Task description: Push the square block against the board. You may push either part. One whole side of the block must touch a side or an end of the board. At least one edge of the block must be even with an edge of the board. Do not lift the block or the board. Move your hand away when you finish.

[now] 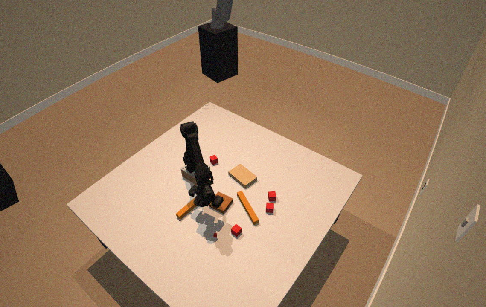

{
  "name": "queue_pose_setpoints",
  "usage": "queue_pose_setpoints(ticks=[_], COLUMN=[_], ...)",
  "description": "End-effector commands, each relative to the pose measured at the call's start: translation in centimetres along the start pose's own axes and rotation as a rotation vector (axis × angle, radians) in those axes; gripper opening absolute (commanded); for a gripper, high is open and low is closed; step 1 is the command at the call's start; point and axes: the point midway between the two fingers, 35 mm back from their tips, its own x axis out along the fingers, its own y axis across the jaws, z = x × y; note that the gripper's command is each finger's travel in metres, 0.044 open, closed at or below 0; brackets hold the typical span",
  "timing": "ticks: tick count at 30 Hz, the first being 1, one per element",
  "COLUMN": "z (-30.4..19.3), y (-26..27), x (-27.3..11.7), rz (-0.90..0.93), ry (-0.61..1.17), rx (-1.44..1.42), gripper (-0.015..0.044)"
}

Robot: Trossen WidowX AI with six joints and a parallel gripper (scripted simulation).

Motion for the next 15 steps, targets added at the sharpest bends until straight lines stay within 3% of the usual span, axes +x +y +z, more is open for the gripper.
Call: queue_pose_setpoints(ticks=[1,15], z=[-0.5,-1.3], y=[-0.3,-0.2], x=[4.0,5.2], rz=[-0.009,-0.009], ry=[0.013,0.014], rx=[0.038,0.047], gripper=[0.0,0.0])
